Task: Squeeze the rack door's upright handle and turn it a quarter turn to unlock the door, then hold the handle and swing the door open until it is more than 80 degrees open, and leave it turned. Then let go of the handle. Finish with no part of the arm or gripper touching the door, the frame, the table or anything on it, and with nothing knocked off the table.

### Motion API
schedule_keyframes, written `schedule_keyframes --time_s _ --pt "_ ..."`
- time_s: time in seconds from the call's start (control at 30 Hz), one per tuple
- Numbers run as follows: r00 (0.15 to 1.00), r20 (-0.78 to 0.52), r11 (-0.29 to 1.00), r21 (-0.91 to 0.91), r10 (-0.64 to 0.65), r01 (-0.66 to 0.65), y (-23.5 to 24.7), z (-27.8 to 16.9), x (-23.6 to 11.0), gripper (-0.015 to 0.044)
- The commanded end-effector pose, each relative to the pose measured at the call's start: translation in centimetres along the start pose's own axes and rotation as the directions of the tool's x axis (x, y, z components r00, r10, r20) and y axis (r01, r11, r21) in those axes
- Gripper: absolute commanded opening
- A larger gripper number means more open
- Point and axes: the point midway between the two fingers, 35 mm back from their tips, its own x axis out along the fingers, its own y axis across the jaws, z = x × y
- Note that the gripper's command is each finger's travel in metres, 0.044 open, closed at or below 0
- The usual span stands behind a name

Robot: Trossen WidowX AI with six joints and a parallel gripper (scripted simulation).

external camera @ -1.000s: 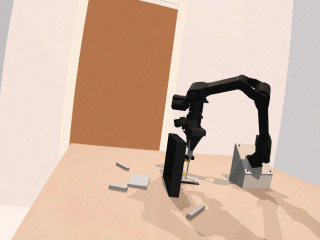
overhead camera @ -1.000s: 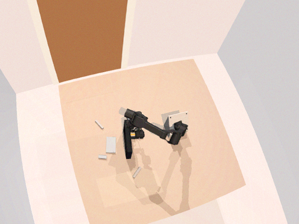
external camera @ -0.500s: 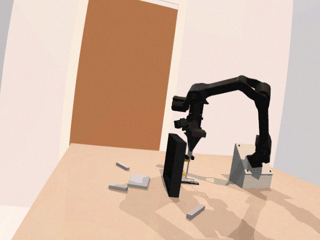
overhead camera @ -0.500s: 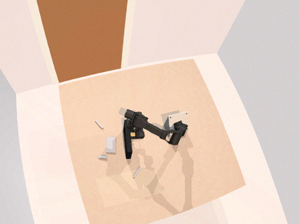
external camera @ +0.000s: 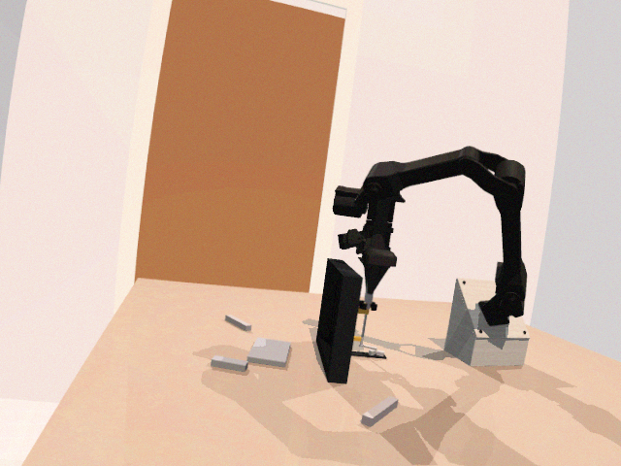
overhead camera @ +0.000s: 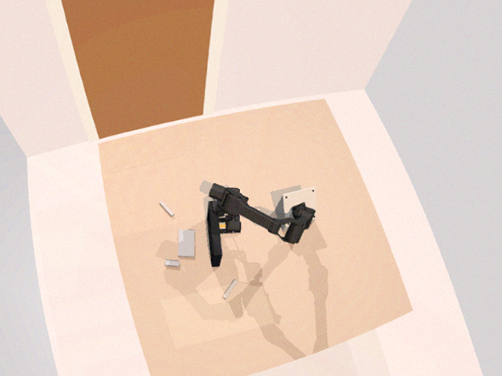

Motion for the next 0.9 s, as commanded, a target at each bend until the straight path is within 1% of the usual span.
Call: schedule_keyframes --time_s 0.0,0.2,0.4,0.63,0.87 --pt "1.000 -0.001 0.990 0.142 0.003 -0.003 0.00 -0.07 0.09 0.0015" --pt "1.000 -0.001 0.905 0.425 0.003 -0.002 0.00 -0.07 0.09 0.0015" --pt "1.000 -0.001 0.742 0.670 0.003 -0.002 0.00 -0.07 0.09 0.0015" --pt "1.000 -0.001 0.472 0.882 0.003 -0.001 0.00 -0.07 0.09 0.0015" --pt "1.000 -0.001 0.146 0.989 0.003 0.000 0.00 -0.07 0.09 0.0015"
